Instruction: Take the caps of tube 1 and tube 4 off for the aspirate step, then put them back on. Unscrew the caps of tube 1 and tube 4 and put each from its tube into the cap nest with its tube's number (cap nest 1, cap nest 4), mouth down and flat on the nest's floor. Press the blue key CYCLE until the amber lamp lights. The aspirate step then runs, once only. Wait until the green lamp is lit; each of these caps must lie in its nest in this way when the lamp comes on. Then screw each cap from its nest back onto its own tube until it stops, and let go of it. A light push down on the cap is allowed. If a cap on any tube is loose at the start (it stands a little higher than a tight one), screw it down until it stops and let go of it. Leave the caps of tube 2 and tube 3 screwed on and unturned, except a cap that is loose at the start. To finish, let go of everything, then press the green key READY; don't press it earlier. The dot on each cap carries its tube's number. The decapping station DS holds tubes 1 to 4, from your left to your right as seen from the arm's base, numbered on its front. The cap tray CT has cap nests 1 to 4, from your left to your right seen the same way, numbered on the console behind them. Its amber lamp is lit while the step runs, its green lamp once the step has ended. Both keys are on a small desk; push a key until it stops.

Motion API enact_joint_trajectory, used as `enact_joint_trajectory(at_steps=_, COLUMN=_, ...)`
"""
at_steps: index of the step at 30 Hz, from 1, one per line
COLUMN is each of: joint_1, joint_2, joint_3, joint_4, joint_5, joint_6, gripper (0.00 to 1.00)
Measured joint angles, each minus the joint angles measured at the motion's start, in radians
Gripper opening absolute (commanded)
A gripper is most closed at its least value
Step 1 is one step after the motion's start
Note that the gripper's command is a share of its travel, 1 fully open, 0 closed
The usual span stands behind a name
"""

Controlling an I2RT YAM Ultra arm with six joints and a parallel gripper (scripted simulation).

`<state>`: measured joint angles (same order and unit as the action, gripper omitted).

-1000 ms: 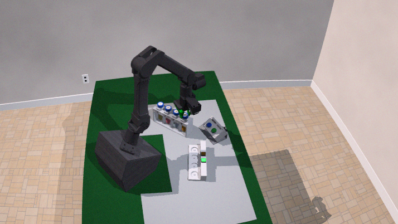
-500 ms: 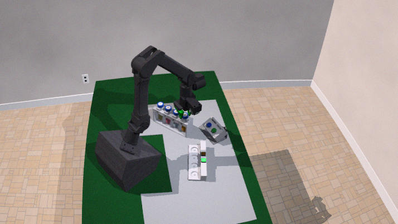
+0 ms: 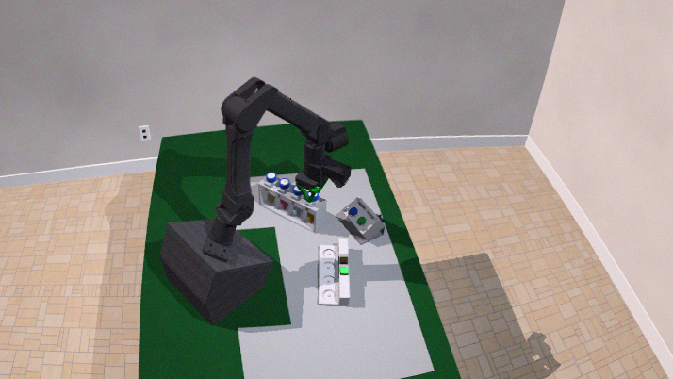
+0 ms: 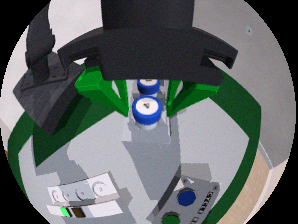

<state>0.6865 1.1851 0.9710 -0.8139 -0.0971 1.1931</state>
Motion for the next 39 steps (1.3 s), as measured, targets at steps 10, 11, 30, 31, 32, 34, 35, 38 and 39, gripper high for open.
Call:
enact_joint_trajectory(at_steps=10, joint_1=-0.002, joint_2=0.000, joint_3=0.000, joint_4=-0.002, joint_5=-0.001, joint_6=-0.333, gripper=0.49)
enact_joint_trajectory(at_steps=11, joint_1=-0.002, joint_2=0.000, joint_3=0.000, joint_4=-0.002, joint_5=-0.001, joint_6=-0.371, gripper=0.49)
enact_joint_trajectory(at_steps=30, joint_1=-0.002, joint_2=0.000, joint_3=0.000, joint_4=-0.004, joint_5=-0.001, joint_6=-1.049, gripper=0.49)
enact_joint_trajectory(at_steps=31, joint_1=-0.002, joint_2=0.000, joint_3=0.000, joint_4=-0.004, joint_5=-0.001, joint_6=-1.088, gripper=0.49)
enact_joint_trajectory(at_steps=32, joint_1=-0.002, joint_2=0.000, joint_3=0.000, joint_4=-0.004, joint_5=-0.001, joint_6=-1.127, gripper=0.49)
enact_joint_trajectory(at_steps=34, joint_1=-0.002, joint_2=0.000, joint_3=0.000, joint_4=-0.004, joint_5=-0.001, joint_6=-1.200, gripper=0.49)
enact_joint_trajectory(at_steps=35, joint_1=-0.002, joint_2=0.000, joint_3=0.000, joint_4=-0.004, joint_5=-0.001, joint_6=-1.226, gripper=0.49)
enact_joint_trajectory(at_steps=38, joint_1=-0.002, joint_2=0.000, joint_3=0.000, joint_4=-0.004, joint_5=-0.001, joint_6=-1.316, gripper=0.49)
enact_joint_trajectory(at_steps=39, joint_1=-0.002, joint_2=0.000, joint_3=0.000, joint_4=-0.004, joint_5=-0.001, joint_6=-1.350, gripper=0.49)
